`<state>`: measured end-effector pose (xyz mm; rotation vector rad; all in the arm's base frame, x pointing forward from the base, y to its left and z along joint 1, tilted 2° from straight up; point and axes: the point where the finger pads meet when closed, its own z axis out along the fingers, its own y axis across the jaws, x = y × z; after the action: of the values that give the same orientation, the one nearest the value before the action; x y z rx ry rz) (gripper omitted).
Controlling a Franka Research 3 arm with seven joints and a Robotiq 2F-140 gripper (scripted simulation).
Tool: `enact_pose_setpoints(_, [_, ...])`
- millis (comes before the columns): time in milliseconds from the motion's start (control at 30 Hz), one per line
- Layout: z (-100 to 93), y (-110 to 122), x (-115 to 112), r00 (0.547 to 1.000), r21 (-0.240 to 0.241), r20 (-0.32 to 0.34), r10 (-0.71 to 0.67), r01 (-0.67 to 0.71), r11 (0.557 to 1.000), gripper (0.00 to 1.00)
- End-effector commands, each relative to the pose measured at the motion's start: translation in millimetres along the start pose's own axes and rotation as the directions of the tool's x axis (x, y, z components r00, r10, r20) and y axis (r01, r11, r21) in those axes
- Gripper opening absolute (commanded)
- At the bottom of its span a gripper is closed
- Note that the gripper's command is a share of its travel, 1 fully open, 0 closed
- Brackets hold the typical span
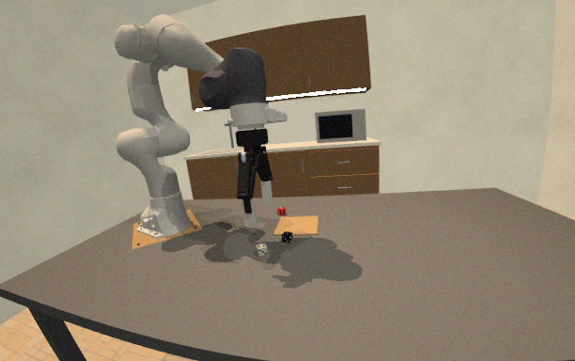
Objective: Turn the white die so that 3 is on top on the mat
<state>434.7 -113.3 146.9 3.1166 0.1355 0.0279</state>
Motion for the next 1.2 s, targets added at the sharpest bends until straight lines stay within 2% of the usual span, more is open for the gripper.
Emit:
enact_pose_setpoints(0, [22.4, 2.6, 3.1, 1.0, -0.008, -0.013, 0.005, -0.005, 1.0, 1.0])
enact_pose_setpoints(67, [35.9, 3.0, 2.9, 1.0, -0.008, -0.013, 0.005, -0.005, 1.0, 1.0])
enact_pose_setpoints(133, [35.9, 3.0, 2.9, 1.0, -0.008, -0.013, 0.005, -0.005, 1.0, 1.0])
enact_pose_setpoints(267, [55.8, 3.5, 2.5, 1.0, -0.008, -0.013, 0.005, -0.005, 1.0, 1.0])
enact_pose_setpoints(367, [62.7, 3.7, 2.4, 1.0, -0.008, -0.013, 0.005, -0.005, 1.0, 1.0])
enact_pose_setpoints(1167, [63.9, 3.7, 2.4, 1.0, -0.008, -0.013, 0.005, -0.005, 1.0, 1.0])
